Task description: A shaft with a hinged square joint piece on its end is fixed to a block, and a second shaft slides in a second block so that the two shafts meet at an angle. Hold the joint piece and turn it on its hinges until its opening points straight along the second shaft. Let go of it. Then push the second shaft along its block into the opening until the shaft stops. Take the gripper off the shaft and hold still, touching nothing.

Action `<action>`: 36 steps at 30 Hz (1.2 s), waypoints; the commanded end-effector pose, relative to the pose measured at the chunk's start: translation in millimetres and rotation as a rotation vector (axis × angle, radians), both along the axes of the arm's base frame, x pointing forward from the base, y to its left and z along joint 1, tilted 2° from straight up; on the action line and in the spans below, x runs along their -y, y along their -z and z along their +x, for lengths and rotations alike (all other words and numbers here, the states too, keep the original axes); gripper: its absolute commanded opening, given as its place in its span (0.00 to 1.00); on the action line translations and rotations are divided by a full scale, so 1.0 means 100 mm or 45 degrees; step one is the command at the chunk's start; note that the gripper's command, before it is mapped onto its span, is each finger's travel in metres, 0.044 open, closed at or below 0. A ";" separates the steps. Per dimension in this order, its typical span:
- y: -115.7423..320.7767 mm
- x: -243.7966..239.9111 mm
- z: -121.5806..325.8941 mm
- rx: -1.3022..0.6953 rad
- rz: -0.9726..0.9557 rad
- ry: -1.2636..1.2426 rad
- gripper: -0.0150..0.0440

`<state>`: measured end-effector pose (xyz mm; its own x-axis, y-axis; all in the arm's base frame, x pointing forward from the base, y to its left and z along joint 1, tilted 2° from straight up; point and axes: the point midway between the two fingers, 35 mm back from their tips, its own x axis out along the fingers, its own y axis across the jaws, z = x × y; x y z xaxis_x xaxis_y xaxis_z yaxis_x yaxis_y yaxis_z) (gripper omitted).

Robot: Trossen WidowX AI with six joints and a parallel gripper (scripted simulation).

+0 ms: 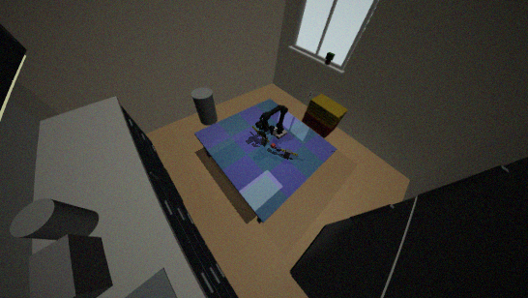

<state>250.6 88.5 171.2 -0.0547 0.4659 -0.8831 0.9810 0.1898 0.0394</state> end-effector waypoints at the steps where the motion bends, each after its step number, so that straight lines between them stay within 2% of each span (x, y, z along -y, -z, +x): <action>1: 0.01 0.01 0.01 -0.001 0.004 0.009 1.00; 5: -0.01 0.32 0.19 0.069 -0.039 -0.025 1.00; 11: -0.03 1.35 0.48 0.211 -0.167 -0.167 1.00; 17: -0.03 2.28 0.42 0.269 -0.251 -0.325 1.00; 27: 0.01 2.37 0.41 0.271 -0.276 -0.324 1.00; 36: 0.42 2.35 0.42 0.290 -0.521 -0.070 1.00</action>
